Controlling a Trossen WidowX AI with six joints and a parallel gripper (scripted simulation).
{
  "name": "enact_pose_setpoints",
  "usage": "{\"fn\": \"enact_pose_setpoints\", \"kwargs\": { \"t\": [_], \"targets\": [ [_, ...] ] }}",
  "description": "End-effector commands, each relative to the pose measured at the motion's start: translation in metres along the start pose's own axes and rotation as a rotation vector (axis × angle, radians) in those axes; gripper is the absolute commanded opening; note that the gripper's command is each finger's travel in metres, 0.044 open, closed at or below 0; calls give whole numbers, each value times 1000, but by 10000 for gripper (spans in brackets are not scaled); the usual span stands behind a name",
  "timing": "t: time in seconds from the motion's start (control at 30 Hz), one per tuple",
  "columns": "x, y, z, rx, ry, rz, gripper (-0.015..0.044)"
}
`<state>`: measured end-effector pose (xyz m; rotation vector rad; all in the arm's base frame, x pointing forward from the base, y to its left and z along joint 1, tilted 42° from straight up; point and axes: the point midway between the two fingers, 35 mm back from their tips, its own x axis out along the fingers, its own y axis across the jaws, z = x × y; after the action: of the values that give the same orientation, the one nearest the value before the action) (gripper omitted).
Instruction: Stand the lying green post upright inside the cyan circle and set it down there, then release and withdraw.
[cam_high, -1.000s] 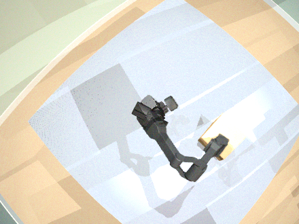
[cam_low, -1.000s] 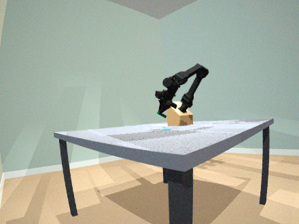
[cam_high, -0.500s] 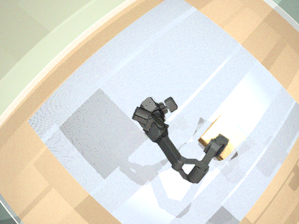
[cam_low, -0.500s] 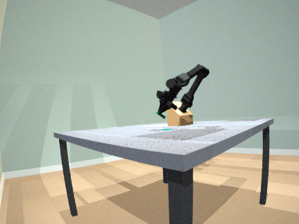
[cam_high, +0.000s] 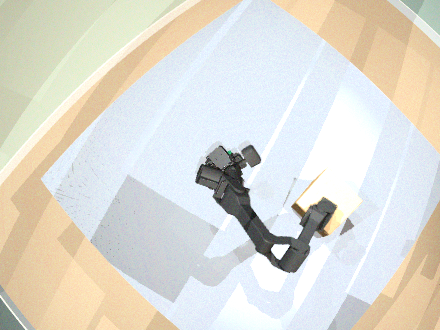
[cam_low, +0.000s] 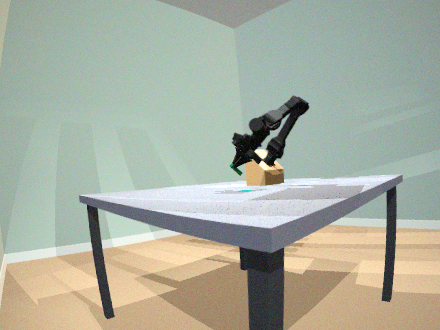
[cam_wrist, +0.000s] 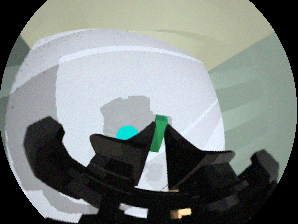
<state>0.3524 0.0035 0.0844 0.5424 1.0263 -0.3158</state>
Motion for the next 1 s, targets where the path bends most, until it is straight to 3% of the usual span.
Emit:
{"fn": "enact_pose_setpoints", "kwargs": {
  "t": [0.0, 0.97],
  "targets": [
    [0, -1, -1, 8, -29, -9, 23],
    [-6, 4, 0, 54, -231, -11, 23]
  ]
}}
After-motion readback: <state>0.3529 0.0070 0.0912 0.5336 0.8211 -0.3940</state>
